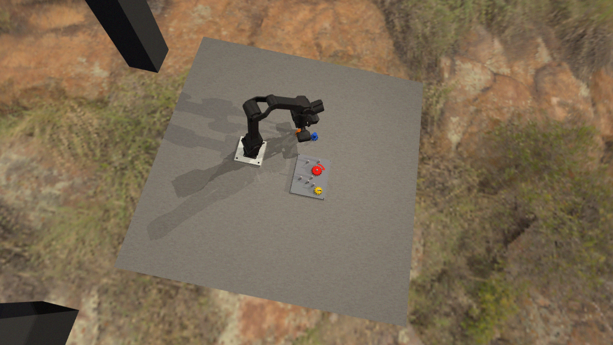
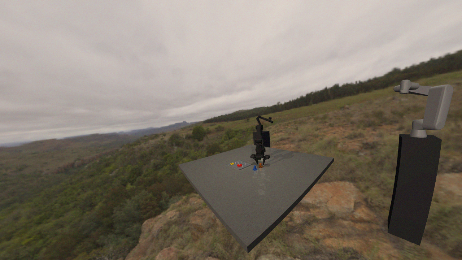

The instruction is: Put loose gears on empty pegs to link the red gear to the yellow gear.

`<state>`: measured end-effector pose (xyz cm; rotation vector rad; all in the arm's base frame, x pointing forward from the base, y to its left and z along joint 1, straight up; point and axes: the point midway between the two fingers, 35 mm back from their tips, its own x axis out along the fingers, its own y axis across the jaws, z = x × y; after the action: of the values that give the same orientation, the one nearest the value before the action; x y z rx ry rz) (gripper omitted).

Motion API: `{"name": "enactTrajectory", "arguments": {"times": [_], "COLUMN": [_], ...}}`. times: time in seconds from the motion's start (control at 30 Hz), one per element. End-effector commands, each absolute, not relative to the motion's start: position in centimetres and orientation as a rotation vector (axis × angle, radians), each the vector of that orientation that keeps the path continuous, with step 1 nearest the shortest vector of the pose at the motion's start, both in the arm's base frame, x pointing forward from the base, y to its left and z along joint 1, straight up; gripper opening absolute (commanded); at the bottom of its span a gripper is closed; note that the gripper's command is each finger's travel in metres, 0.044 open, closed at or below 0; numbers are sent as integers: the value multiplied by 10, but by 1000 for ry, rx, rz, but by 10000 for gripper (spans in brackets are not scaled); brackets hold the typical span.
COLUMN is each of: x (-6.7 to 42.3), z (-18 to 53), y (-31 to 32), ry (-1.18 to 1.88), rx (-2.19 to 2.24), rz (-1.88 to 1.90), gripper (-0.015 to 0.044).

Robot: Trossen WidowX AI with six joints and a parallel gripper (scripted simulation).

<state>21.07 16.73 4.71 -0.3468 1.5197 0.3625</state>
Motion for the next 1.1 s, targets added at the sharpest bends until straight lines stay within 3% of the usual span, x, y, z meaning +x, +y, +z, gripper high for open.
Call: {"name": "enactTrajectory", "arguments": {"times": [0.0,0.17,0.4,1.07], "x": [211,211,211,217], "z": [46,46,46,79], "y": [167,167,167,171], "ry": [1520,1520,1520,1525], "rx": [-346,-346,-346,-346], "rz": [359,359,359,354], "gripper": [204,72,6,0]}}
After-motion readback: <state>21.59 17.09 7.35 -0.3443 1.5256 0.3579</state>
